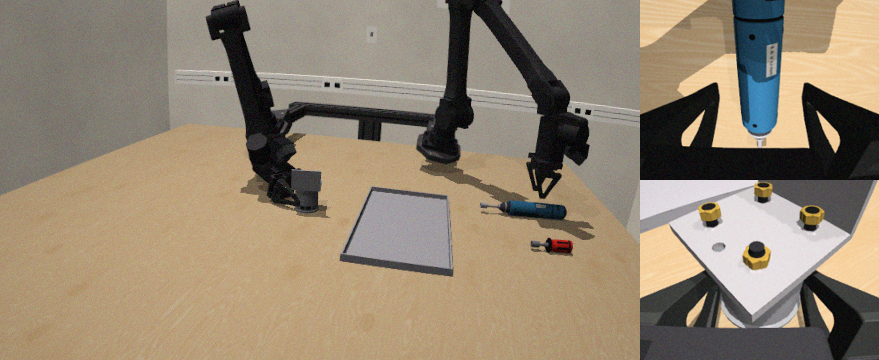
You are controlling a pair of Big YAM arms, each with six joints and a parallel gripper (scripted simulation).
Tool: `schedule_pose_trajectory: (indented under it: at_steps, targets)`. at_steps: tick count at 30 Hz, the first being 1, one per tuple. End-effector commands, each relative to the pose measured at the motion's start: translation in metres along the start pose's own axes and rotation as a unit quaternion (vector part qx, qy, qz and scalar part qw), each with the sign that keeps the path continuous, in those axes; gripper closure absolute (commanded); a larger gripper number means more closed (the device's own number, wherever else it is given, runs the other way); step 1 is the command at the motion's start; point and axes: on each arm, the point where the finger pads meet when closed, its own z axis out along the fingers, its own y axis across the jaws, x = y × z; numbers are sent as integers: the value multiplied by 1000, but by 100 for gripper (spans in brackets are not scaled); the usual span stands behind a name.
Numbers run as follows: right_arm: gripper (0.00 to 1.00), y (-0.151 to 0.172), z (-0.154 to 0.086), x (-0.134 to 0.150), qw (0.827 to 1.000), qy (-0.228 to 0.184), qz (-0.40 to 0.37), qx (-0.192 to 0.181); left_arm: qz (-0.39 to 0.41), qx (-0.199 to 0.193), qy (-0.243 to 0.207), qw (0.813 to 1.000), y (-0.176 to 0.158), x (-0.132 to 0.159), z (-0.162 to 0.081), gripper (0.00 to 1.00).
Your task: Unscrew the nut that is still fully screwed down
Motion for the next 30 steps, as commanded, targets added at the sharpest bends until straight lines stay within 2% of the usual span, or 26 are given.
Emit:
schedule_pose_trajectory:
  at_steps: [1,6,18,23,30]
  targets:
    - [41,-3,3,-6,1000,-6,-3,3,6,-3,5,1000,-3,3,13,35]
    - [41,-3,3,-6,1000,-6,-3,3,4,-1,3,1000,-6,-1,10,35]
    - [41,-3,3,-6,1000,-6,-3,3,1,-5,5,1000,-2,4,34,35]
    - [41,-3,3,-6,1000,-6,-3,3,0,-4,4,1000,-3,1,32,35]
    - [41,-3,3,-6,1000,-6,-3,3,0,-5,5,1000,-2,3,45,35]
